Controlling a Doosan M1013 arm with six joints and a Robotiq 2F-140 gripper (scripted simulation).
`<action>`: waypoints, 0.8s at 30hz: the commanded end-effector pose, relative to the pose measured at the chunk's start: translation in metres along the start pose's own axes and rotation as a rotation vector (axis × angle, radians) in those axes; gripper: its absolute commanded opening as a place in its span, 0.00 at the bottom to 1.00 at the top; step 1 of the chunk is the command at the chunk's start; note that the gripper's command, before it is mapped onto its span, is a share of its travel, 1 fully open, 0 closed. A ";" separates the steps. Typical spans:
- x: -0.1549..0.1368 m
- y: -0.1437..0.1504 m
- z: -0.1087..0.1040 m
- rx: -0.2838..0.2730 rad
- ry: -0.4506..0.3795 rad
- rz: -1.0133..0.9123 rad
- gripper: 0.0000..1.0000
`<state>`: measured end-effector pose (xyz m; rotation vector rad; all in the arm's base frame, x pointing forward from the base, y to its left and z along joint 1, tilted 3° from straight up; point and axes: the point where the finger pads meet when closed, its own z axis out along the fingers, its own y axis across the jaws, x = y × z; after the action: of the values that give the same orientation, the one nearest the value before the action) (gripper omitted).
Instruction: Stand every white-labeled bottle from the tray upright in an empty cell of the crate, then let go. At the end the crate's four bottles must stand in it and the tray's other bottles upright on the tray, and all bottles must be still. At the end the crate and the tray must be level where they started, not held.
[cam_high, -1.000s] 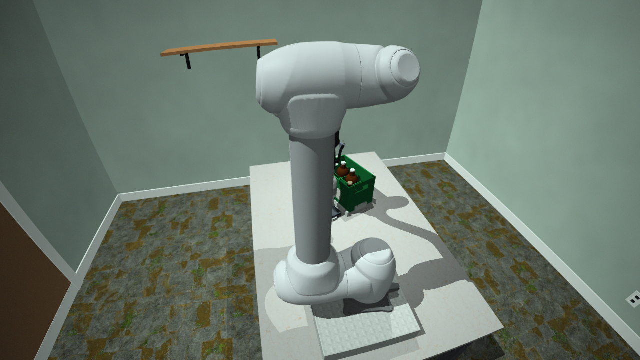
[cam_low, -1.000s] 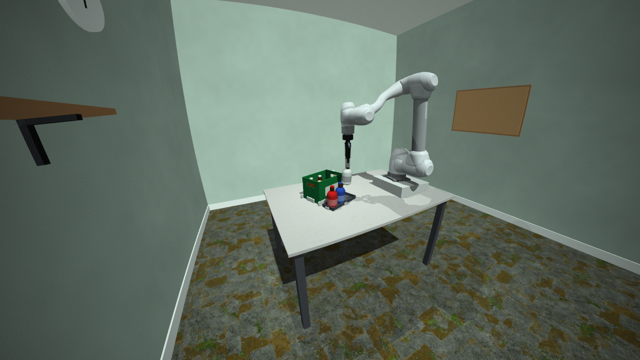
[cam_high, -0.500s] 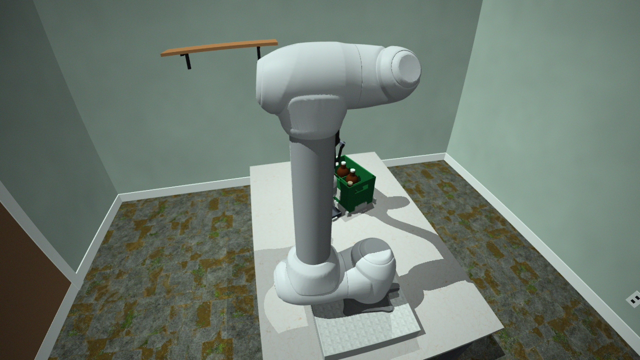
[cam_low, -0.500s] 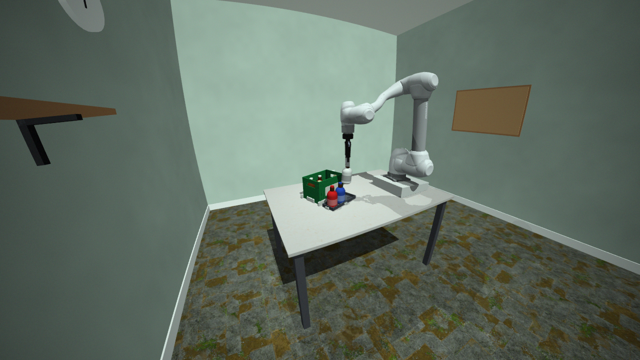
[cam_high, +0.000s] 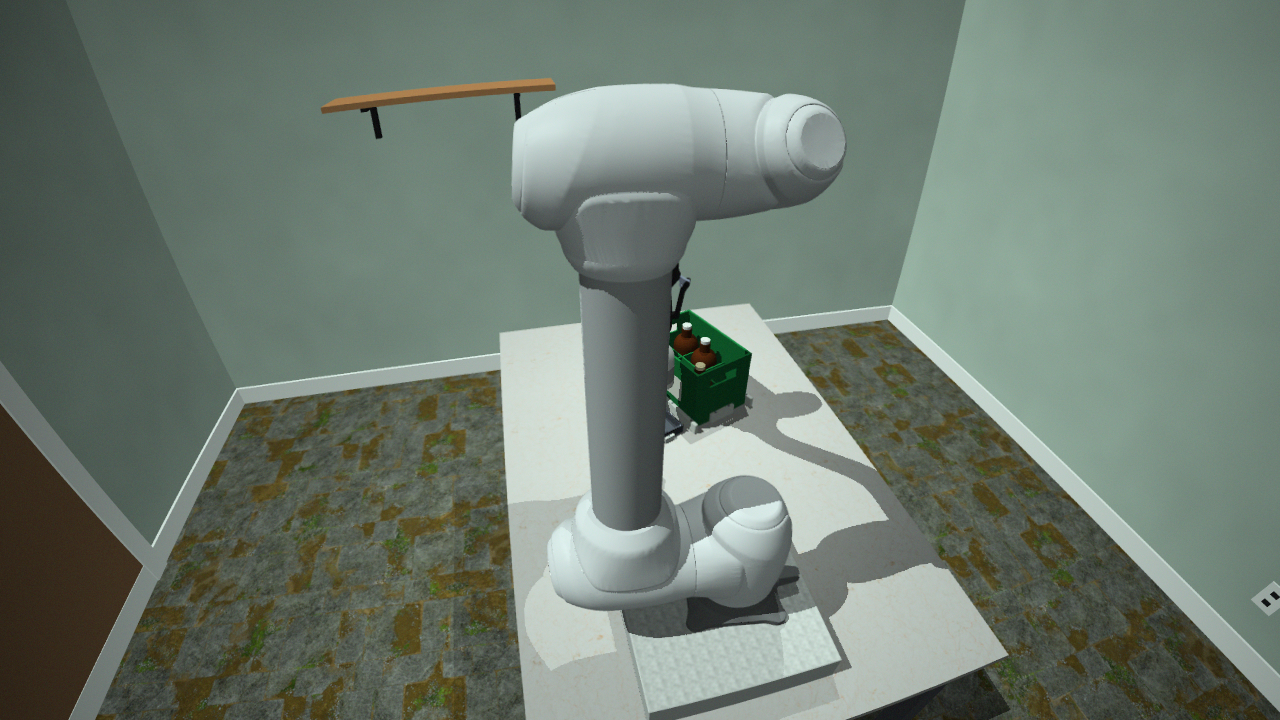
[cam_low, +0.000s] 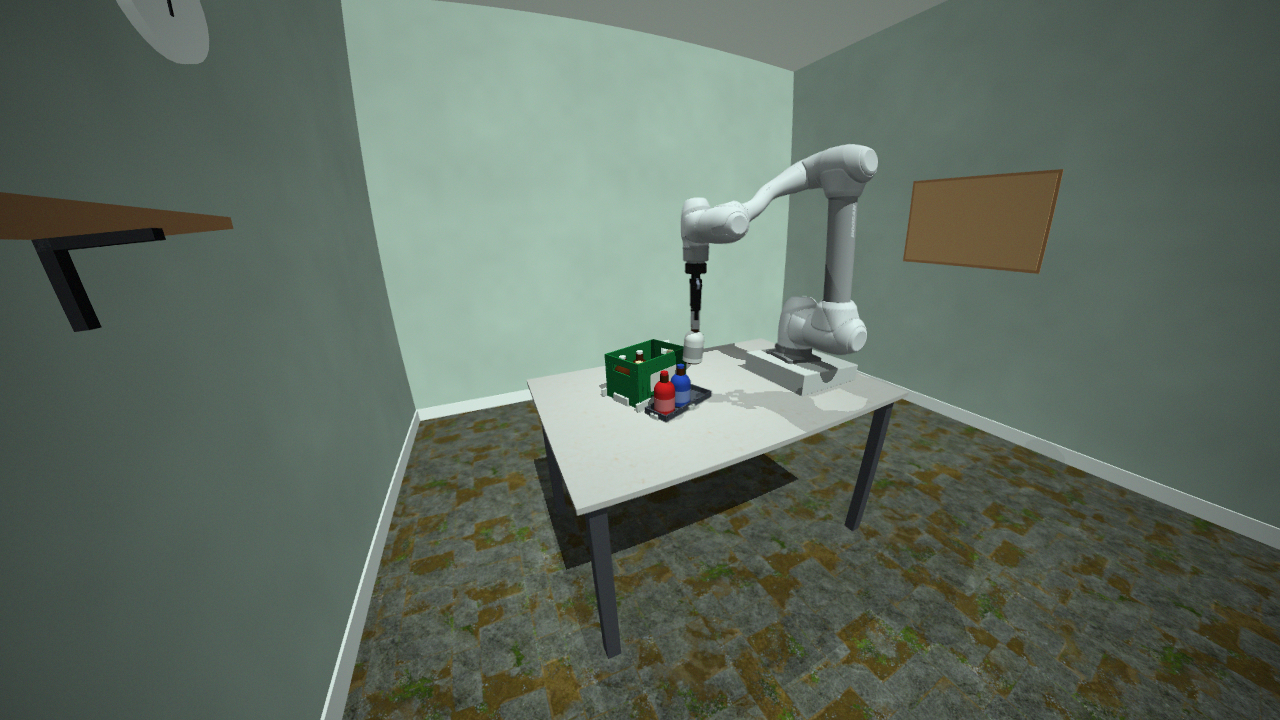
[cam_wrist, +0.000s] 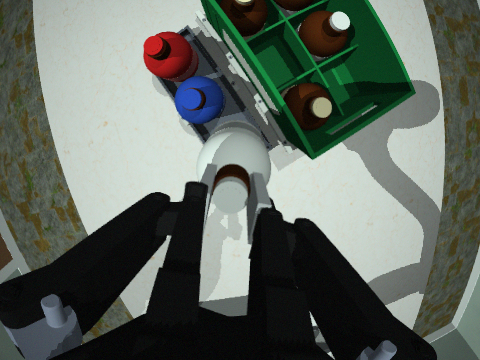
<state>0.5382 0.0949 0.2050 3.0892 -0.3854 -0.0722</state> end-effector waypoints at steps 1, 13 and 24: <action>0.000 0.000 -0.003 0.000 0.000 0.000 0.00; 0.000 0.000 -0.014 0.000 0.000 0.000 0.00; 0.000 0.000 -0.018 0.000 0.000 0.000 0.00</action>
<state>0.5391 0.0953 0.2228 3.0892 -0.3854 -0.0723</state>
